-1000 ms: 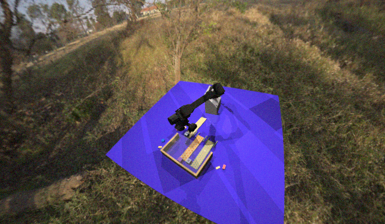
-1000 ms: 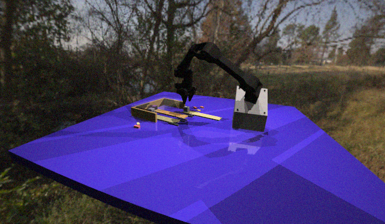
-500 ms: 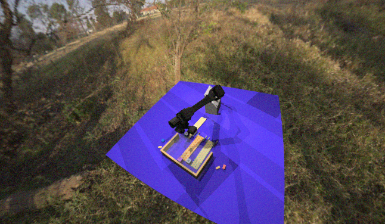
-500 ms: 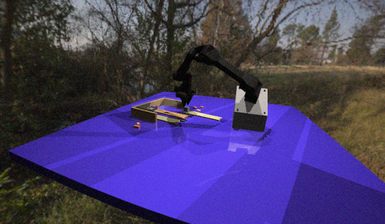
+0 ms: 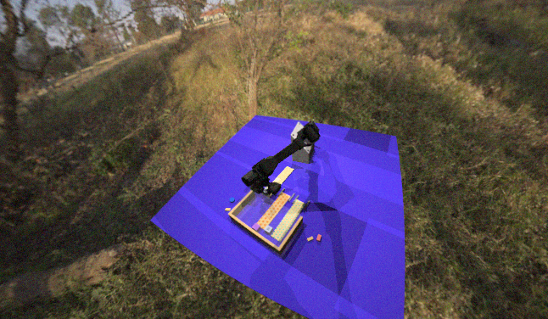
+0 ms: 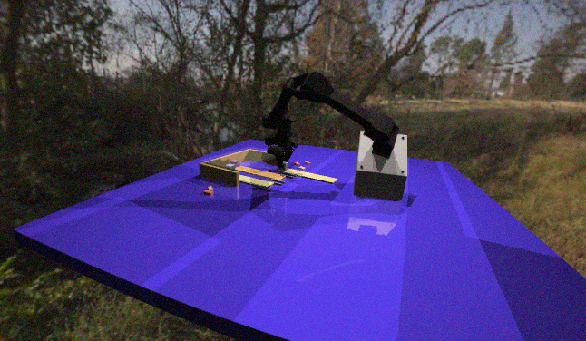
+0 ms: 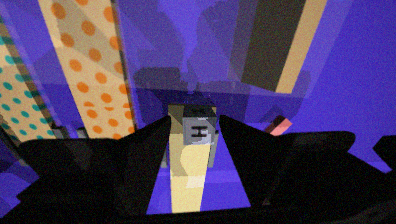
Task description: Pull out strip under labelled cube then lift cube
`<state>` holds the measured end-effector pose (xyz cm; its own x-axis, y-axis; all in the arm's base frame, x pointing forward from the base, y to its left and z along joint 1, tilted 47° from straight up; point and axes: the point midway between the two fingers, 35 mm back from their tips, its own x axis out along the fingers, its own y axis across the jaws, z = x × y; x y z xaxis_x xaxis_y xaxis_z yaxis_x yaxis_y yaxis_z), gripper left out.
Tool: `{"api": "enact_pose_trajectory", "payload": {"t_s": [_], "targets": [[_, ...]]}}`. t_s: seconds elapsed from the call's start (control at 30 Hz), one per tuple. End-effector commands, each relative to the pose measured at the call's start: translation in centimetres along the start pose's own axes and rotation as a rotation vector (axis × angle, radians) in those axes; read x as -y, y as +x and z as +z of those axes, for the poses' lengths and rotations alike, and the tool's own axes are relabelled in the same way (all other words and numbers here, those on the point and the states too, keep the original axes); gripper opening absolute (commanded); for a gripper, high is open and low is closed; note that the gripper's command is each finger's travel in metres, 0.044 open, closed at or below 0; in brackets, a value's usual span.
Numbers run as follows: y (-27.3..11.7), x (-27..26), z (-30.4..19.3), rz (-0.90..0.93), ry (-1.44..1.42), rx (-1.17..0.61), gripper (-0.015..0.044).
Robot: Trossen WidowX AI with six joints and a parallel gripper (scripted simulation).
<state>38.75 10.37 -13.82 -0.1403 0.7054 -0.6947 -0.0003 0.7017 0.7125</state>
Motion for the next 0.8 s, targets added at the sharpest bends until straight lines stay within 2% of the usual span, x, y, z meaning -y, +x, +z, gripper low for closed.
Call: {"api": "enact_pose_trajectory", "payload": {"t_s": [0.0,0.33,0.43,0.73,0.77], "targets": [[0.88,0.29,-0.49,0.006,0.015,-0.012,0.0250],[0.90,0.28,-0.49,0.006,0.015,-0.012,0.0250],[0.70,0.16,-0.32,0.002,0.007,-0.008,0.0171],[0.70,0.16,-0.32,0.002,0.007,-0.008,0.0111],[0.70,0.16,-0.32,0.002,0.007,-0.008,0.0085]]}}
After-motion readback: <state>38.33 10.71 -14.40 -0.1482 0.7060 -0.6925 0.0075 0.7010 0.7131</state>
